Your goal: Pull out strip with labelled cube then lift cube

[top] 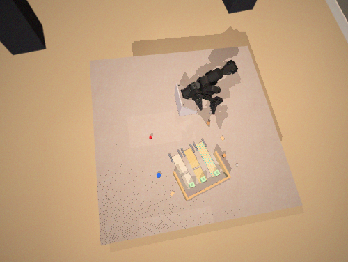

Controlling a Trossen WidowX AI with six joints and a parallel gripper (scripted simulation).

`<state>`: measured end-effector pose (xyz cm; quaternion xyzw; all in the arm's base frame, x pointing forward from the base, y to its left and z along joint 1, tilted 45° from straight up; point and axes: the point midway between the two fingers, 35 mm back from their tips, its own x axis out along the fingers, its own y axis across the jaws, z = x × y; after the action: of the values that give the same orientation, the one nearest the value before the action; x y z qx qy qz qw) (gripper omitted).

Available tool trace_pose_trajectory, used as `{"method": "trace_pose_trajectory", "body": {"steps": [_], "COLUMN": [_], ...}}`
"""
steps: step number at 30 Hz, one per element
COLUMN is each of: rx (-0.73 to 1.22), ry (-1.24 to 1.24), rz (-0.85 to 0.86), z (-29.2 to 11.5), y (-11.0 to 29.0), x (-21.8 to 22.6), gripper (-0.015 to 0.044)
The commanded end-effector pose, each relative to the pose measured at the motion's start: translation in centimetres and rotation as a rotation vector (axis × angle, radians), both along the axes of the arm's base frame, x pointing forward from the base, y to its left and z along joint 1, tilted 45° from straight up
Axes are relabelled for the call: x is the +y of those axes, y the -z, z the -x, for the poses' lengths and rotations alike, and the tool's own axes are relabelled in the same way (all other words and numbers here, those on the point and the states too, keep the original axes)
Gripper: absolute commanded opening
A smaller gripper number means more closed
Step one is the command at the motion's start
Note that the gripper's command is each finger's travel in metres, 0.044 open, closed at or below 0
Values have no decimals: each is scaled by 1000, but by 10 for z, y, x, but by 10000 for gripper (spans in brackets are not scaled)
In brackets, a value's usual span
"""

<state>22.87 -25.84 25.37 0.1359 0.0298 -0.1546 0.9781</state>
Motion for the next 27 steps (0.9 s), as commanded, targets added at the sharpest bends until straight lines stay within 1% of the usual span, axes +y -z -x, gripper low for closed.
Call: {"method": "trace_pose_trajectory", "body": {"steps": [1,6,9,11,23,25,27], "rx": [70,188,277,321,327,354,428], "ry": [-133,-279,-361,-396,-400,-417,-465], "rz": [-201,-423,-550,-606,-613,-609,-593], "z": [-33,-61,-69,-70,-70,-75,-88], "y": [62,131,171,188,190,192,197], "x": [28,77,113,131,134,136,143], "gripper": [400,400,400,400,400,348,295]}}
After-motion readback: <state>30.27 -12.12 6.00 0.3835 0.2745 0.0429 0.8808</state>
